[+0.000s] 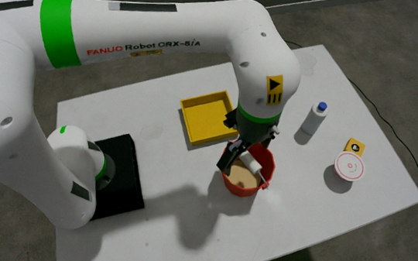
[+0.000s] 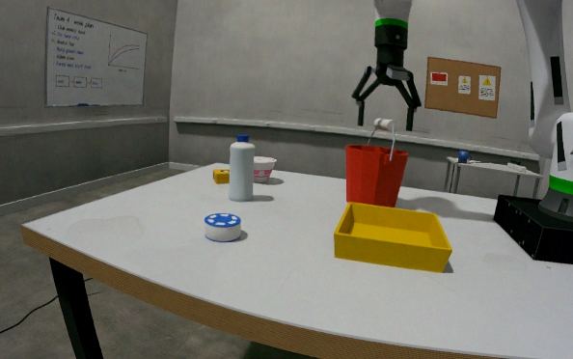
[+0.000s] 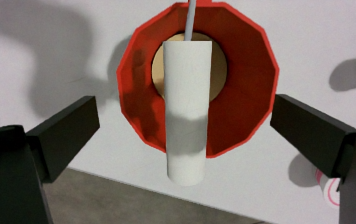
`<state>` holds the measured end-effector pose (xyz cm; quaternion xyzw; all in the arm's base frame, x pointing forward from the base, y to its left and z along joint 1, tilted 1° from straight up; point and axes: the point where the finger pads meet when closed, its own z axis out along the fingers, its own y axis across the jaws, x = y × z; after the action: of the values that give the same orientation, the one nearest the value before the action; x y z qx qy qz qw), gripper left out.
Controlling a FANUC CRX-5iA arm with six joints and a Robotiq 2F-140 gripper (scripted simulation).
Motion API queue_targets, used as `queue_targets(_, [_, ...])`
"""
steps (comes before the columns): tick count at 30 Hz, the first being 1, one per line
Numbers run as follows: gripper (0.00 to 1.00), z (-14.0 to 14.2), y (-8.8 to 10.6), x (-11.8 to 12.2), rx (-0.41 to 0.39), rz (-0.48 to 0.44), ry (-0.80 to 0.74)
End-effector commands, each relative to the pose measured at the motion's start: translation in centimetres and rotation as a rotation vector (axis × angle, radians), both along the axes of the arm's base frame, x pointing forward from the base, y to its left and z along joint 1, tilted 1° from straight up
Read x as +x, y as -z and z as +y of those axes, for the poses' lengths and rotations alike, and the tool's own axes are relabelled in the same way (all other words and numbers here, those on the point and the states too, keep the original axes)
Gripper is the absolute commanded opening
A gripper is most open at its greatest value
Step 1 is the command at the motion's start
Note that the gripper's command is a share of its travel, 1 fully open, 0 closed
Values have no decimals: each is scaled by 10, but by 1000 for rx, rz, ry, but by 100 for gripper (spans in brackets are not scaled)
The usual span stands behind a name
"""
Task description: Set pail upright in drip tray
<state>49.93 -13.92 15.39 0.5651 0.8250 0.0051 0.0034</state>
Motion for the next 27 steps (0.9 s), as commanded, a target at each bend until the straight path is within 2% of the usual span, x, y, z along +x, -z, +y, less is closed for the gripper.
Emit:
queue_targets(1, [100,0,-1,0,-1,-2,0])
queue_targets(3, [100,0,-1,0,-1,-2,0])
queue_targets(4, [10,0,-1,0,-1,-2,0])
queue_targets(27, [10,0,-1,0,-1,-2,0])
